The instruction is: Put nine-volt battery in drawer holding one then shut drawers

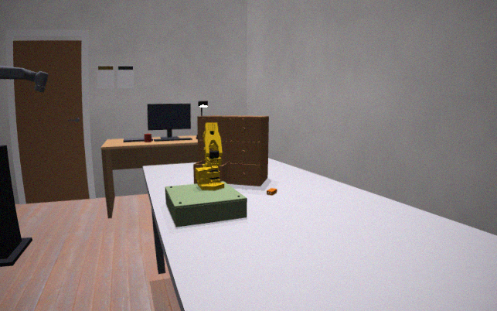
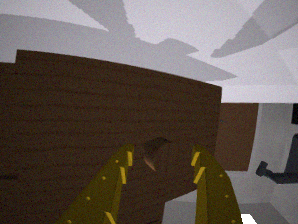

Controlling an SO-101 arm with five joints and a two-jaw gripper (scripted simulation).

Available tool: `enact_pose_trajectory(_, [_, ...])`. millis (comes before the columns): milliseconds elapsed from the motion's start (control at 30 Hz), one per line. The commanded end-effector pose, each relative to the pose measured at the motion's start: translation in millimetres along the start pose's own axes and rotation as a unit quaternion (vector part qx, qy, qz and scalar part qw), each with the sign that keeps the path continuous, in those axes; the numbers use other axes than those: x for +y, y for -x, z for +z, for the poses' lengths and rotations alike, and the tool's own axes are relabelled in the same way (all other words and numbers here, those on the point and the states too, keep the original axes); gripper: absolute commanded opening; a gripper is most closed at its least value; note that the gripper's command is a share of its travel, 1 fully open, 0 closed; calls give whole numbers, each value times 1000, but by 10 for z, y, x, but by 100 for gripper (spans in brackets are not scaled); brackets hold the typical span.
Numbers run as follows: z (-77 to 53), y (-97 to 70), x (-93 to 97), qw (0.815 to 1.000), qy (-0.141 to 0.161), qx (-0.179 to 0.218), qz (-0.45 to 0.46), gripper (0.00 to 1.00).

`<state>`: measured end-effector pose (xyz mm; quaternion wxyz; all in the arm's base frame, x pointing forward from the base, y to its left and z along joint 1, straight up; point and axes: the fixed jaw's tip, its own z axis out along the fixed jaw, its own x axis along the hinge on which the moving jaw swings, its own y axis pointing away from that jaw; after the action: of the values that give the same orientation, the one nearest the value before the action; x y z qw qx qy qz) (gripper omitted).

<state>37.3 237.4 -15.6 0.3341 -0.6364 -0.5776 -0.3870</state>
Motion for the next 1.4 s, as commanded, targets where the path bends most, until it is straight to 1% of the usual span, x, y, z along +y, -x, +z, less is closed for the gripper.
enact_pose_trajectory(0, [15, -14, 42, 1000, 8, 4, 8, 21])
enact_pose_trajectory(1367, [18, -21, 62, 1000, 12, 4, 10, 21])
